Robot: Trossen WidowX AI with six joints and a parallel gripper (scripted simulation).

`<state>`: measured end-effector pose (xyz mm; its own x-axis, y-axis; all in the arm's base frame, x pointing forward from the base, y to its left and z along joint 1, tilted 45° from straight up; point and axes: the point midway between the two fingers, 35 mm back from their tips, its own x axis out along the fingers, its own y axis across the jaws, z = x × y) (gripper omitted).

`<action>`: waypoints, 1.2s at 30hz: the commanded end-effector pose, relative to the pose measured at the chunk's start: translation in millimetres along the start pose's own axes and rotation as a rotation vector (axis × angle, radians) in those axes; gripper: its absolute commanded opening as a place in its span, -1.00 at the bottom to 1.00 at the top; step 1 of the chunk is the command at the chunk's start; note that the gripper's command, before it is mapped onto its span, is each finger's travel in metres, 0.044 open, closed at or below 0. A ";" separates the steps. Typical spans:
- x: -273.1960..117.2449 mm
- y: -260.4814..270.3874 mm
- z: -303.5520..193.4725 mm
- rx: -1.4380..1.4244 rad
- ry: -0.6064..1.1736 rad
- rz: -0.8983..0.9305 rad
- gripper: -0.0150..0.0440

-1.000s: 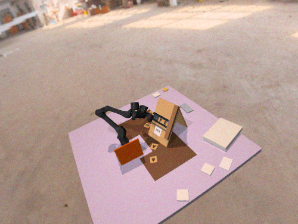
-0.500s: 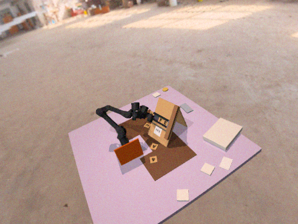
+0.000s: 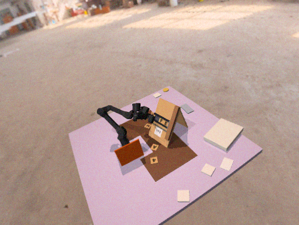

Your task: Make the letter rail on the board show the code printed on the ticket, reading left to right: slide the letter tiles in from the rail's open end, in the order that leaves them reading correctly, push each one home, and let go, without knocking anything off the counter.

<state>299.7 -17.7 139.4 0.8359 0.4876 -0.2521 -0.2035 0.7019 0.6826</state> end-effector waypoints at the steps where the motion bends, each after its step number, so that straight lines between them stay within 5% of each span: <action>1: 0.3 -1.8 -0.6 -0.003 0.002 0.003 -0.49; 36: 0.5 -17.3 -0.1 -0.003 0.002 0.003 -0.49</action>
<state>303.3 -28.9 128.5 0.8357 0.4875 -0.2530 -0.2029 0.7021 0.6826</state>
